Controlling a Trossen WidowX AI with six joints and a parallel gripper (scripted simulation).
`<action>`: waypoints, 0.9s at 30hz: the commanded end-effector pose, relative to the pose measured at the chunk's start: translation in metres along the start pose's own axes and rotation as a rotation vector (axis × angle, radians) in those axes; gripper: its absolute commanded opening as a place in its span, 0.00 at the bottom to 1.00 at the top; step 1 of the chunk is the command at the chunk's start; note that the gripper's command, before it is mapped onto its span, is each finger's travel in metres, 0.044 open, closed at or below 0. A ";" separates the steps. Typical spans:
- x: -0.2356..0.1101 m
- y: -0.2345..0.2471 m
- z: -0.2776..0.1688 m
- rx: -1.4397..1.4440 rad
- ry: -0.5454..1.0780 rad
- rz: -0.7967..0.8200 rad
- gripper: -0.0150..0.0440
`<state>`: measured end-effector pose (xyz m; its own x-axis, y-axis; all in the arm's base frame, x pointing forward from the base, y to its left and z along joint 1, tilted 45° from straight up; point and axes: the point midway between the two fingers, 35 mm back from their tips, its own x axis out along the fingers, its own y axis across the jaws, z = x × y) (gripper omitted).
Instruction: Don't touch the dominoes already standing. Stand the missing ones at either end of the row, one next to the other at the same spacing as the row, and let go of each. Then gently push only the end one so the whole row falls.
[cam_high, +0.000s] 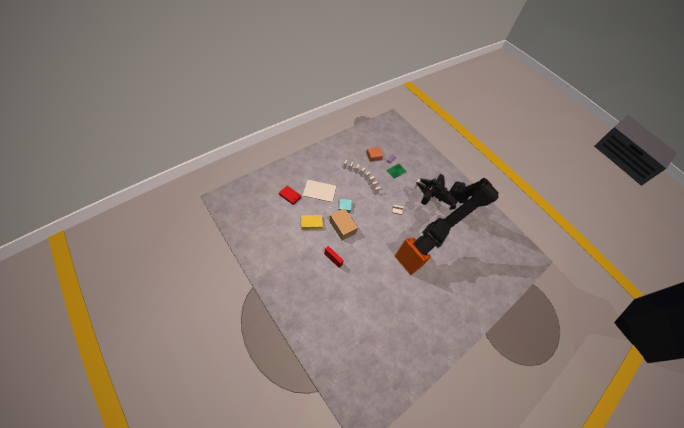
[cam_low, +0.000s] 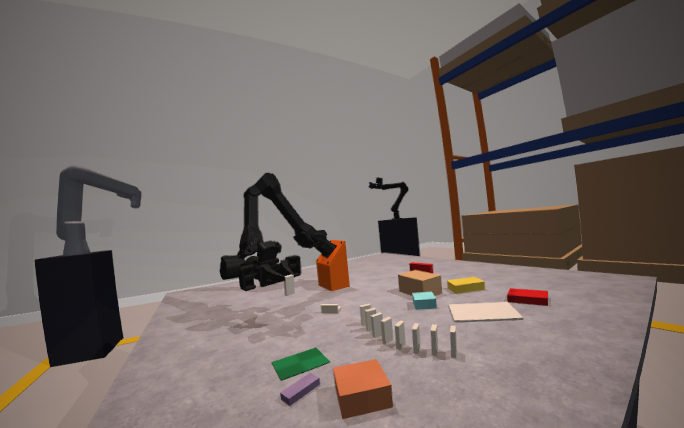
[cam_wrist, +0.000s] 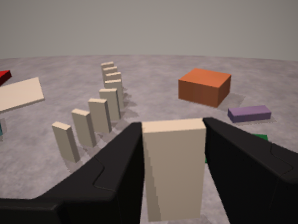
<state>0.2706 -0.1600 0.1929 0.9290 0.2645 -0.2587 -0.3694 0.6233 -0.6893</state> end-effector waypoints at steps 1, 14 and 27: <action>0.002 -0.003 -0.012 -0.008 0.001 -0.002 0.44; 0.008 -0.001 -0.058 -0.003 0.012 -0.001 0.44; 0.012 0.002 -0.082 -0.003 -0.001 -0.002 0.44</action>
<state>0.2823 -0.2142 0.1318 0.9290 0.2619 -0.2613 -0.3697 0.6296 -0.6833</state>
